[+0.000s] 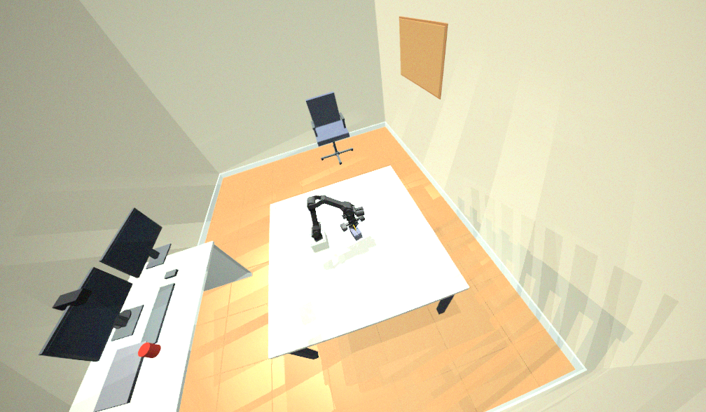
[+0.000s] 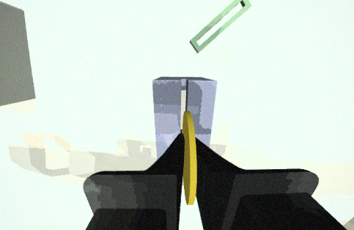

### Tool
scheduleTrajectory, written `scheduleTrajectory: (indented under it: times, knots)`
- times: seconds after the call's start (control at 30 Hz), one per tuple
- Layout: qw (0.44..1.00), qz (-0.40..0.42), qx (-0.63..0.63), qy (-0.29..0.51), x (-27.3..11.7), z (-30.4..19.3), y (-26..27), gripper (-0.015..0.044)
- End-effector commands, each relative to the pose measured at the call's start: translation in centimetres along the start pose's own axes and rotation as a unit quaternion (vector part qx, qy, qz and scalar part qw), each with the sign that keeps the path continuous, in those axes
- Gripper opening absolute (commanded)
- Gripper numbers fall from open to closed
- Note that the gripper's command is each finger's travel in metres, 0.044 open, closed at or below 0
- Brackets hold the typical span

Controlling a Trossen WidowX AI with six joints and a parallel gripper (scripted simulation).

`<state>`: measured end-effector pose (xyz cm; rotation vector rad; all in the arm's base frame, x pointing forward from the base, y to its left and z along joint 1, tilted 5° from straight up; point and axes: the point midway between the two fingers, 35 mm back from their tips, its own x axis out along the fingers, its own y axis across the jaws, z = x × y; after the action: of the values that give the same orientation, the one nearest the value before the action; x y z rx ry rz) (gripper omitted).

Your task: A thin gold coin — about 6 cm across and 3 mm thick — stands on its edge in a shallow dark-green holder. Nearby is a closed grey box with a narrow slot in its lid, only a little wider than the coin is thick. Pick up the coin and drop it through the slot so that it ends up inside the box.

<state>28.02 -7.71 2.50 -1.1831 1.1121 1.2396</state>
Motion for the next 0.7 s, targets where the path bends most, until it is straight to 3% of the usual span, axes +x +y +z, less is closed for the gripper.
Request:
scheduleTrajectory:
  times: [0.0,0.23,0.43,0.67]
  knots:
    - [1.000,0.000,-0.001,0.000,0.27,-0.01,-0.01,0.0000]
    - [1.000,0.000,0.000,0.000,0.63,-0.01,-0.01,0.0000]
    - [1.000,0.000,-0.001,0.000,0.44,0.00,0.00,0.0157]
    - [1.000,0.000,-0.001,0.000,0.44,0.00,0.00,0.0161]
